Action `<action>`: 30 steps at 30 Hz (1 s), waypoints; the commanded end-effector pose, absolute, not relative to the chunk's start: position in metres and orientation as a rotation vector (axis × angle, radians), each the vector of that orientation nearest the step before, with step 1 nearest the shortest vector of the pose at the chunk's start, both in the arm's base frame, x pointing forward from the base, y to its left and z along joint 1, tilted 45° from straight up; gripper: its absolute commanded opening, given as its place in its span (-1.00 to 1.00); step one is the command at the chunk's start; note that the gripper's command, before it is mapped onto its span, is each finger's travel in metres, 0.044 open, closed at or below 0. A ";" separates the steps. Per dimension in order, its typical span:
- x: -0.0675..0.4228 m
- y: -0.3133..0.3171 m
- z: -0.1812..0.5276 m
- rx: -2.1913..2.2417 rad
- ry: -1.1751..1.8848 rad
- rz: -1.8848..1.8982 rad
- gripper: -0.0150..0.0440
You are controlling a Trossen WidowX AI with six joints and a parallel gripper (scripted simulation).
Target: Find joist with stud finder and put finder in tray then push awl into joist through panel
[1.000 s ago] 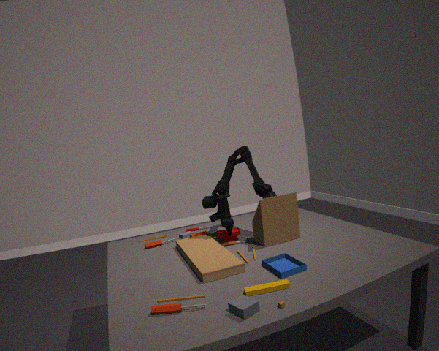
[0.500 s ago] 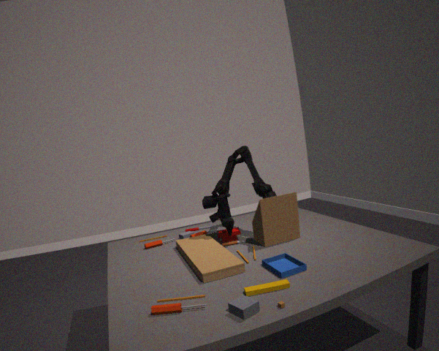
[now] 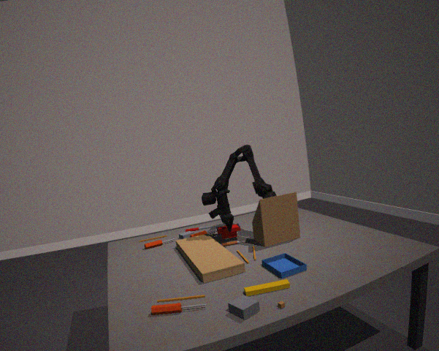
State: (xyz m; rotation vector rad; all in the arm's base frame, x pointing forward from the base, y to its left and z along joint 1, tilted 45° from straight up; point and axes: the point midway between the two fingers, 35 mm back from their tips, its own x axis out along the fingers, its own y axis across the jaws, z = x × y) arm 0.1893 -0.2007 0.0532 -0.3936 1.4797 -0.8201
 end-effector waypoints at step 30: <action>0.200 -0.169 0.035 -0.342 1.489 -0.770 -0.49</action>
